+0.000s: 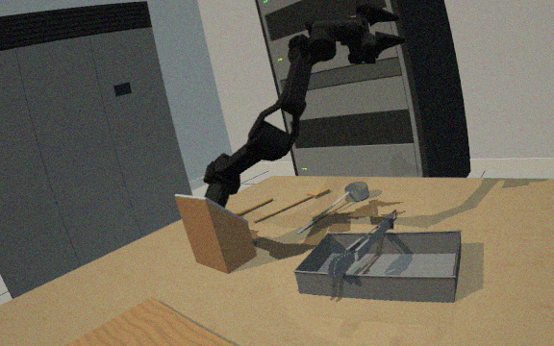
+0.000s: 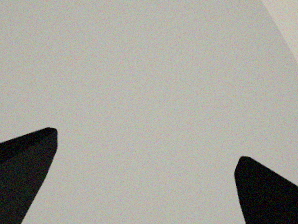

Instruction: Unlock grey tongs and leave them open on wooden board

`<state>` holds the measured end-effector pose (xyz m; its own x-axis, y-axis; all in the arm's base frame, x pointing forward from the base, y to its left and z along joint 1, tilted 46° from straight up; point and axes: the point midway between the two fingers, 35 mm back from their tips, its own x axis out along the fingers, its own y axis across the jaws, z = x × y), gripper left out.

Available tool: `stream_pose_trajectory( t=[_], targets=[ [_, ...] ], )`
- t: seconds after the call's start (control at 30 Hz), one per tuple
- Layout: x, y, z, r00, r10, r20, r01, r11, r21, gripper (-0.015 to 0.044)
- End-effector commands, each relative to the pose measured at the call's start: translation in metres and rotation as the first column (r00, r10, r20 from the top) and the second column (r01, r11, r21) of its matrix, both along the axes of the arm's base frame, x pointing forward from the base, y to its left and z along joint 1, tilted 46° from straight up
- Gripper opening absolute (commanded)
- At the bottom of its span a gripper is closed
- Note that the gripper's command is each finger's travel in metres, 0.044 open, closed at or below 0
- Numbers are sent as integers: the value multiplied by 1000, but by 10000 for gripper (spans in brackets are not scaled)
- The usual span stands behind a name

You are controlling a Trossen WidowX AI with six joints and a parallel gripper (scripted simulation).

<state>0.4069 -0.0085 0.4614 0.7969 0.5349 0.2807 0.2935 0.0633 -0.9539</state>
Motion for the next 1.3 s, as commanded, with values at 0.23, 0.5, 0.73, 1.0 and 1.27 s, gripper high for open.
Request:
stream_pose_trajectory(
  t=[0.23, 0.5, 0.73, 1.0, 1.27],
  targets=[
    [-26, -33, 38, 969, -157, 192, 177, 980, -95, 440],
    [-93, -76, 106, 752, -370, 545, 542, 818, -192, 440],
    [-168, -87, 155, 485, -440, 756, 781, 608, -147, 440],
    [-249, -71, 198, 107, -338, 935, 967, 255, -18, 440],
    [-329, -14, 227, -256, -19, 967, 958, -138, 251, 440]
  ],
)
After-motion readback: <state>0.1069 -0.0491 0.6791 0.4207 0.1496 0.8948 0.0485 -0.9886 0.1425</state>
